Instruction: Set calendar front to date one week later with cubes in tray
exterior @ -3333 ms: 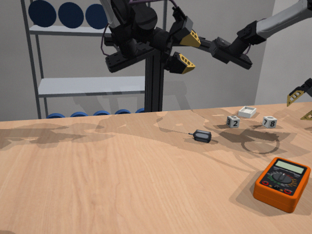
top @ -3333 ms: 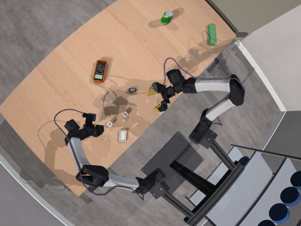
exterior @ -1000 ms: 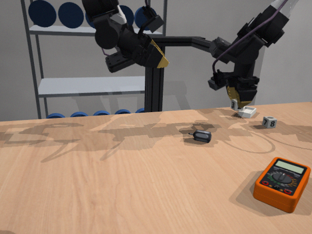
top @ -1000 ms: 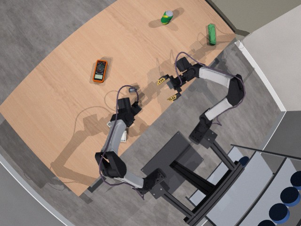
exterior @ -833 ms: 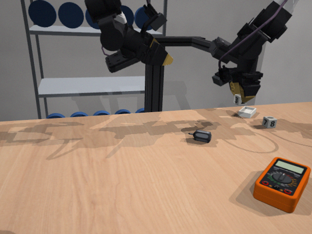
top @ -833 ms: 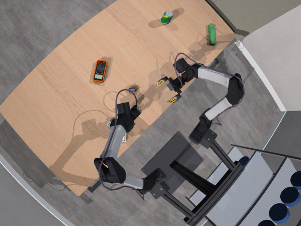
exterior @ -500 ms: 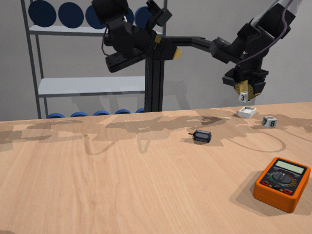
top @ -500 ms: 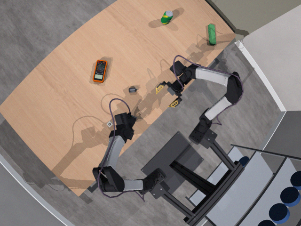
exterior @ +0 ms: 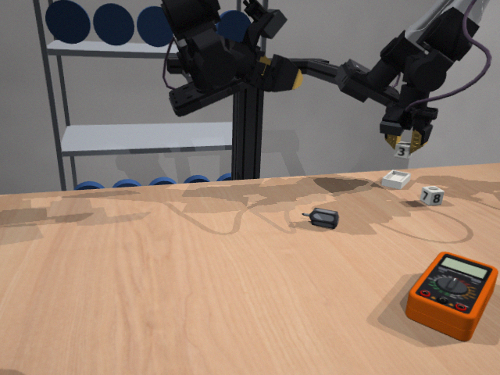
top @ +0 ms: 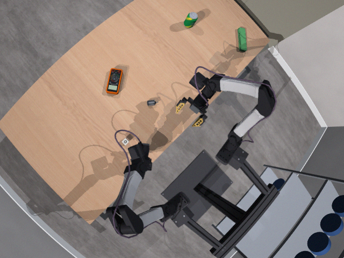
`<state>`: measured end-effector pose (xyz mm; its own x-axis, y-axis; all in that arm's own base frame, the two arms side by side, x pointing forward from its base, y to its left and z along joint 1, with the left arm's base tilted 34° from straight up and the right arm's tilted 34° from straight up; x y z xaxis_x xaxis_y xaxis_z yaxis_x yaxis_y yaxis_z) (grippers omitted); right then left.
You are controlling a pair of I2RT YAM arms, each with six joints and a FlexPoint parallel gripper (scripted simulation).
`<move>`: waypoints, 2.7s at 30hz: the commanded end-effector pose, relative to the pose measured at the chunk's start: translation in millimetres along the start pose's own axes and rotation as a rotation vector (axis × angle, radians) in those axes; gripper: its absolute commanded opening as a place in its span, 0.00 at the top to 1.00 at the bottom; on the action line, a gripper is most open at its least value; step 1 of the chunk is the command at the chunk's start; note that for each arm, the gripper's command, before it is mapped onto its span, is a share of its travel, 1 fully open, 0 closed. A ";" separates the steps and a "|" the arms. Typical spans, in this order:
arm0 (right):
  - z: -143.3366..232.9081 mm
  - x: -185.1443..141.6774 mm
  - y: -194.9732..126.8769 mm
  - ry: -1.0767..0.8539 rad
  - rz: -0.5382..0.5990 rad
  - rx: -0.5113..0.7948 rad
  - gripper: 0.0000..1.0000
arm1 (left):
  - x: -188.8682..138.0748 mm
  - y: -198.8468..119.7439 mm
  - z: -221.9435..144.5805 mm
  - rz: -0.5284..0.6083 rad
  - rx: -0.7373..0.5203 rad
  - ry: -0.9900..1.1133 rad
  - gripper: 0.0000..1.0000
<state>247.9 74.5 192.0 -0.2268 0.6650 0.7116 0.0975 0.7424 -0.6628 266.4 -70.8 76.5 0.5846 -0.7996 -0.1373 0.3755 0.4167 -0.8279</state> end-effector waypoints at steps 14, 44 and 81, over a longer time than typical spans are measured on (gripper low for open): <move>-16.4 9.3 15.9 -0.051 0.054 0.008 0.00 | -2.4 18.2 -1.5 -0.004 -0.006 -0.022 0.81; -29.1 12.2 43.5 -0.058 0.125 0.014 0.00 | 11.9 26.5 9.2 -0.038 0.011 -0.032 0.81; -29.8 11.6 42.7 -0.057 0.125 0.009 0.00 | 19.1 36.6 18.4 -0.007 -0.074 -0.022 0.81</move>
<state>269.8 111.9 169.9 -0.2436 0.7490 0.6162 0.0886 0.6499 -0.7548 301.4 -64.0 54.2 0.5915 -0.7976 -0.1179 0.3378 0.3779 -0.8621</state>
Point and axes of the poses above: on each arm, the point where the finger pads meet when closed, its own y axis out along the fingers, its own z axis across the jaws, x = y × z, the point moved 8 cm from there along -y, back along the fingers, and after that the axes turned 8 degrees about y, right-handed, at the moved point
